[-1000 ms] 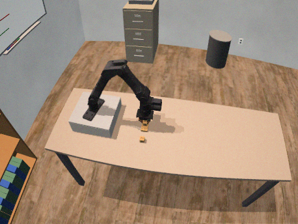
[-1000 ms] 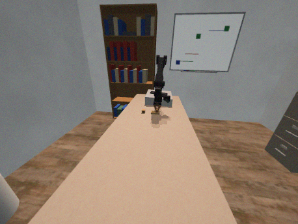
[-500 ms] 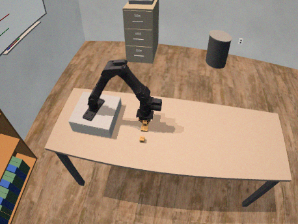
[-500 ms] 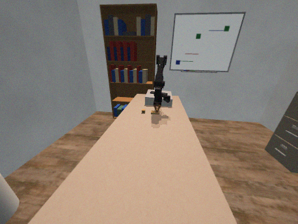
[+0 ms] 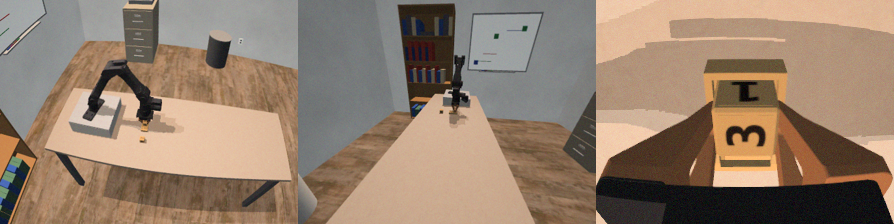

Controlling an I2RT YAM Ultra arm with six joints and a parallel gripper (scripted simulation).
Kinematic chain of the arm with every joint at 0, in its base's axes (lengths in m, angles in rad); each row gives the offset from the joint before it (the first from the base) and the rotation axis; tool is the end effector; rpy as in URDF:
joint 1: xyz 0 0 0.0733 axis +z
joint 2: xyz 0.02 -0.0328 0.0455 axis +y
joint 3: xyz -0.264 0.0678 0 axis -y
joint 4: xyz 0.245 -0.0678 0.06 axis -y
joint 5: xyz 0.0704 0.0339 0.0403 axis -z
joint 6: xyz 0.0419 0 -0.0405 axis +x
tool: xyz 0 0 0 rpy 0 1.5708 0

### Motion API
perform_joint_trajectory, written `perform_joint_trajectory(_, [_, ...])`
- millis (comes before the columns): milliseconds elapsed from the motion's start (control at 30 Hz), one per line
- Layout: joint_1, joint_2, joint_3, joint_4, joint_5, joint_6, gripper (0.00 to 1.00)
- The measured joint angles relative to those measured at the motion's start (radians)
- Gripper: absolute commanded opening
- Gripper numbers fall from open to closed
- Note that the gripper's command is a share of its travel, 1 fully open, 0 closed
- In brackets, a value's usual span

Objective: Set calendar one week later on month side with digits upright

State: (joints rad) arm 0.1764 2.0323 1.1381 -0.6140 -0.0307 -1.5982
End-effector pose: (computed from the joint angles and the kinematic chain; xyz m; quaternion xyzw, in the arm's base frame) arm 0.3388 0.0628 0.0896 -0.7752 0.6308 -0.0088 0.0337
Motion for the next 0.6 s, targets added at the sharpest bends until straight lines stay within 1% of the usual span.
perform_joint_trajectory(400, [0.0, 0.0, 0.0, 0.0, 0.0, 0.0, 0.26])
perform_joint_trajectory(433, [0.0, 0.0, 0.0, 0.0, 0.0, 0.0, 0.29])
perform_joint_trajectory(567, [0.0, 0.0, 0.0, 0.0, 0.0, 0.0, 0.29])
perform_joint_trajectory(600, [0.0, 0.0, 0.0, 0.0, 0.0, 0.0, 0.33])
